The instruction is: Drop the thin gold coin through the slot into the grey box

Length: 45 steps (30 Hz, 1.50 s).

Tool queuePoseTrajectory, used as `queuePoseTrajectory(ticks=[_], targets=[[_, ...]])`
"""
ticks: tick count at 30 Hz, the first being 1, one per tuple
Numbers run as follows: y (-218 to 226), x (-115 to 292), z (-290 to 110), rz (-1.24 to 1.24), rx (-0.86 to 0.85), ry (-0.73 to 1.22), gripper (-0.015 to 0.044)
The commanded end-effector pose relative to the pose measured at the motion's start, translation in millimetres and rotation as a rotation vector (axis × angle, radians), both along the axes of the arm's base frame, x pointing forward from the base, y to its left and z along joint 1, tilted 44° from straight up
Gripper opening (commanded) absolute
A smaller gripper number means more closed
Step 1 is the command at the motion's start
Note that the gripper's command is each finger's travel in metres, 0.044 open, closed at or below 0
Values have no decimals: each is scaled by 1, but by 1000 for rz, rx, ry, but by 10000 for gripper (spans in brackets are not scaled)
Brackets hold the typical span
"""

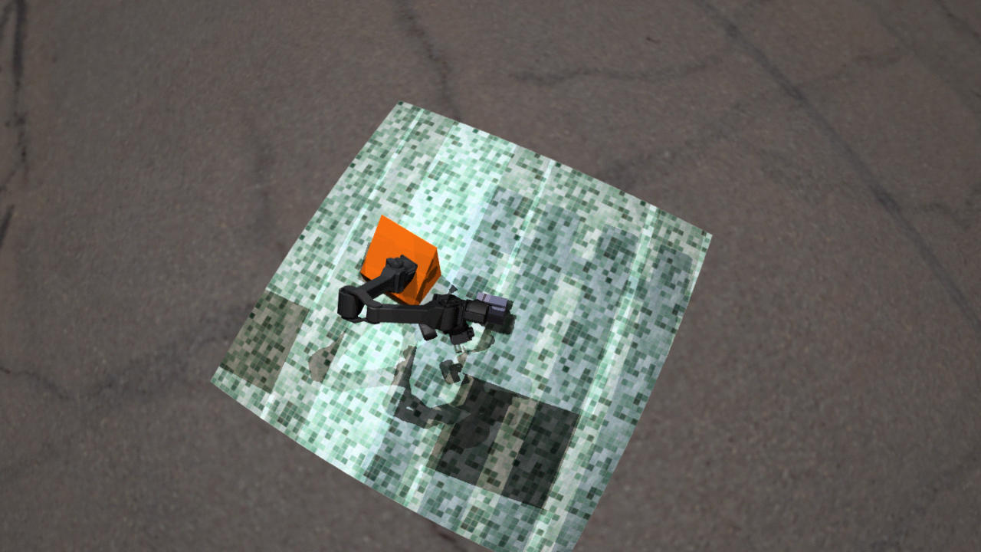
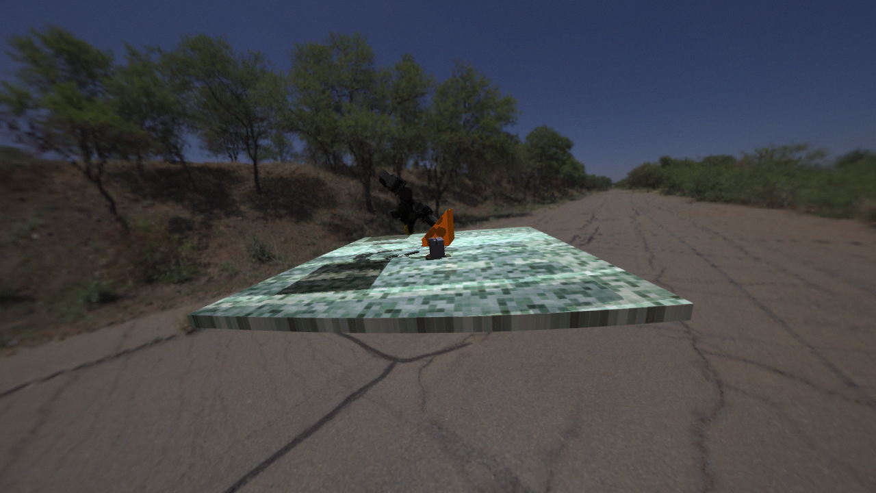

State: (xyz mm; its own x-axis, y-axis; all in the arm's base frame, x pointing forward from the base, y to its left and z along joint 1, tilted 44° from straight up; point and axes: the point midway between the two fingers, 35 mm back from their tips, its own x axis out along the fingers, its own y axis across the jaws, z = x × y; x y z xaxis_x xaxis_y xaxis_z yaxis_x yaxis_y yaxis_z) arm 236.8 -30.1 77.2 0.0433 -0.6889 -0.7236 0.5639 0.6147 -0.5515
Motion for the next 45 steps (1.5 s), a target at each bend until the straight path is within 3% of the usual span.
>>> queuePoseTrajectory(ticks=[1,26,45], targets=[[0,0,2,74,-2,71,0],[-5,5,8,674,-39,640,0],[16,18,-9,695,-33,652,0]])
